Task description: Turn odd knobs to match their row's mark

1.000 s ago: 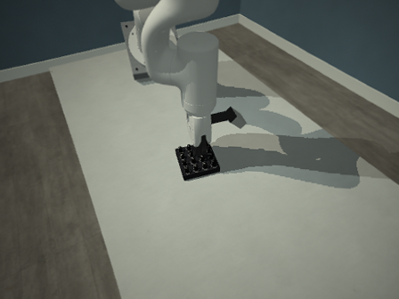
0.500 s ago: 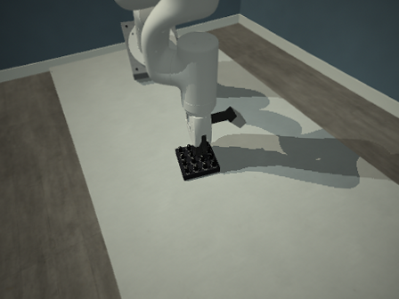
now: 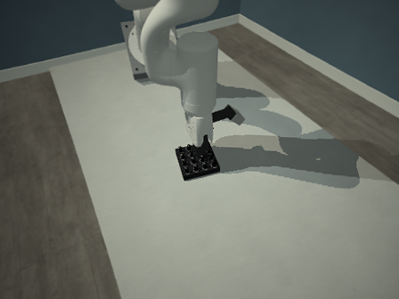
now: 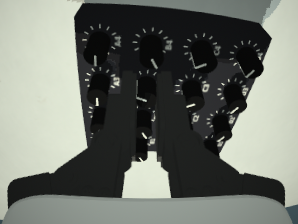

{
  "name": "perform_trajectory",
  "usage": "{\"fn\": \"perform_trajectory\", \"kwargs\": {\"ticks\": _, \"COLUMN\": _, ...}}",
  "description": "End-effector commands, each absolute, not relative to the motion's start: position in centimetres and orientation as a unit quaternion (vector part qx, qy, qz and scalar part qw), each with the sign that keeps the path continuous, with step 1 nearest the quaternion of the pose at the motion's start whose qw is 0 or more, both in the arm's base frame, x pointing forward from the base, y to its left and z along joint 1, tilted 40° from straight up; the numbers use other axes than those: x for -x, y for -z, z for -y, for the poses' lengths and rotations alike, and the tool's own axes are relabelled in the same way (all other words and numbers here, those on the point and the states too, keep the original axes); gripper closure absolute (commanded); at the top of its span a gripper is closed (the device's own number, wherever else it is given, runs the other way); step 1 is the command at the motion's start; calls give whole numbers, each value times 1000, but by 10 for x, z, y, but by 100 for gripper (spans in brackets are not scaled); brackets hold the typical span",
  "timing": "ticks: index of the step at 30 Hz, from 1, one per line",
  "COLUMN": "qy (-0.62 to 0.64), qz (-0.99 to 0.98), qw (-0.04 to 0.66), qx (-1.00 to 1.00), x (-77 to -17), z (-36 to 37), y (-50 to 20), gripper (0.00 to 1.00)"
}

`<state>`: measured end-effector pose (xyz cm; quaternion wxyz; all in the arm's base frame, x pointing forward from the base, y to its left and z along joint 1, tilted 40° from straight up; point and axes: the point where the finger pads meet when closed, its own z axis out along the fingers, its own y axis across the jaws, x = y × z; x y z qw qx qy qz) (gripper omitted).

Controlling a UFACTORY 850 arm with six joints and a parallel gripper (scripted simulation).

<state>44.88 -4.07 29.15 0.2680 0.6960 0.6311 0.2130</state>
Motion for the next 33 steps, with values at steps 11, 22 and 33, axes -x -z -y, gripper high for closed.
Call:
{"fn": "perform_trajectory", "kwargs": {"ticks": 11, "qy": -184, "qz": -698, "qw": 289, "qx": -629, "x": -449, "z": 41, "y": -292, "gripper": 92}}
{"fn": "perform_trajectory", "kwargs": {"ticks": 22, "qy": -153, "qz": -759, "qw": 306, "qx": -554, "x": -449, "z": 41, "y": -292, "gripper": 92}}
{"fn": "perform_trajectory", "kwargs": {"ticks": 33, "qy": -107, "qz": -831, "qw": 325, "qx": -438, "x": -449, "z": 41, "y": -292, "gripper": 92}}
